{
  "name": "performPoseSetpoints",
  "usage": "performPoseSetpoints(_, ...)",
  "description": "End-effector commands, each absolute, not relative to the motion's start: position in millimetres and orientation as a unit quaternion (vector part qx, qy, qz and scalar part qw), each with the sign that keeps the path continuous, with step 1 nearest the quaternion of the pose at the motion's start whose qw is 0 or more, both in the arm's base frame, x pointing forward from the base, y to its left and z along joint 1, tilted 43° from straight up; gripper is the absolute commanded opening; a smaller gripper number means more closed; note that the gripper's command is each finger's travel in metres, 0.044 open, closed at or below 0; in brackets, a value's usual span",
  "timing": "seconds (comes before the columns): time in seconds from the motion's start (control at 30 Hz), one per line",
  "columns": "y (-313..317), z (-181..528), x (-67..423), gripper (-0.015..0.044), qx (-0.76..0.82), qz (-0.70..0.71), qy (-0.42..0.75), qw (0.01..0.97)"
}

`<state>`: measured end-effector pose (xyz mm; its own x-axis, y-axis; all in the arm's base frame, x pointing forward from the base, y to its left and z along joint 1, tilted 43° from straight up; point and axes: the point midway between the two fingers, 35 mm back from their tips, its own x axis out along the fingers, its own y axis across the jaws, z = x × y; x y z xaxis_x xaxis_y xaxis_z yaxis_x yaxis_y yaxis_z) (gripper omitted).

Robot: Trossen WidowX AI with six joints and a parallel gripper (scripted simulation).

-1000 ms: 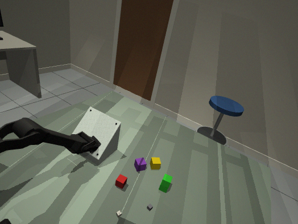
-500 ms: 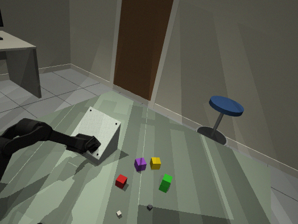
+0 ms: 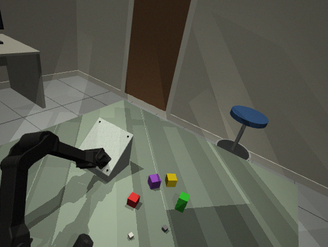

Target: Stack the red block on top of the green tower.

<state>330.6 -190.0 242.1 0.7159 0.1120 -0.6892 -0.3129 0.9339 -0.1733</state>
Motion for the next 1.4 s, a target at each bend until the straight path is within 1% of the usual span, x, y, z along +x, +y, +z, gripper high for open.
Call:
performPoseSetpoints(0.0,-169,223,337,0.044,-0.112,0.124,0.396,0.903)
performPoseSetpoints(0.3,-105,184,344,0.044,-0.071,0.134,0.483,0.862)
performPoseSetpoints(0.57,-52,150,334,0.044,-0.064,0.129,0.564,0.813)
performPoseSetpoints(1.0,12,104,294,0.044,-0.107,0.066,0.675,0.727)
performPoseSetpoints(1.37,43,84,254,0.044,-0.198,-0.021,0.71,0.675)
